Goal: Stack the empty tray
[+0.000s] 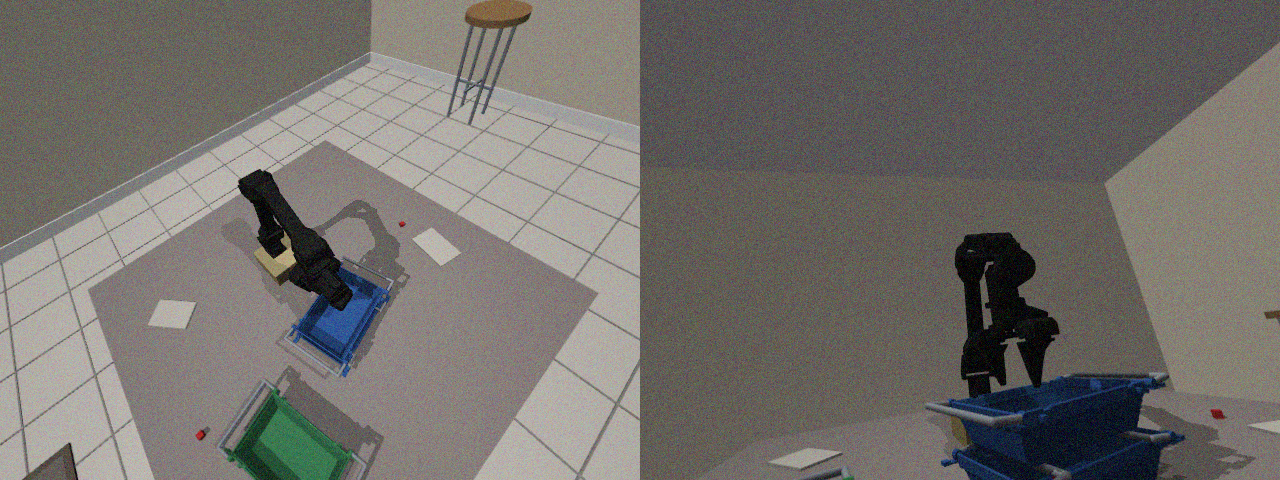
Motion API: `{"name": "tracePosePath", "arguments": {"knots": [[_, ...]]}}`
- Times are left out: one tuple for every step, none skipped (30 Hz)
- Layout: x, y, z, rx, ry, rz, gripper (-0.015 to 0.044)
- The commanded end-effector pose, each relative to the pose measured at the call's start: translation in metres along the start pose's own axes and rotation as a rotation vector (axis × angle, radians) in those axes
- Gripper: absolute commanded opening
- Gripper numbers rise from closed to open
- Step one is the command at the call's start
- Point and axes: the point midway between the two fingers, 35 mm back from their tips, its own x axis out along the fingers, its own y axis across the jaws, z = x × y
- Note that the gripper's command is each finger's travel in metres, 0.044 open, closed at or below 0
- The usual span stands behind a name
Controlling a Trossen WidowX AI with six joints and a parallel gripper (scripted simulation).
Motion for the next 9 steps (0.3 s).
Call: {"name": "tracePosePath", "arguments": {"knots": [[-0.026, 0.001, 0.0, -0.004, 0.001, 0.003, 0.044], [-0.032, 0.002, 0.0, -0.005, 0.001, 0.003, 0.044], [-0.038, 0.002, 0.001, -0.005, 0.001, 0.004, 0.044], [-0.044, 0.003, 0.001, -0.005, 0.001, 0.004, 0.044], [-0.05, 0.004, 0.001, -0.005, 0.001, 0.004, 0.044], [-0.055, 0.005, 0.002, -0.005, 0.002, 0.004, 0.044], [-0.058, 0.006, 0.002, -0.005, 0.002, 0.004, 0.044], [-0.059, 0.006, 0.002, -0.005, 0.002, 0.004, 0.044], [-0.059, 0.006, 0.002, -0.005, 0.002, 0.004, 0.044]]}}
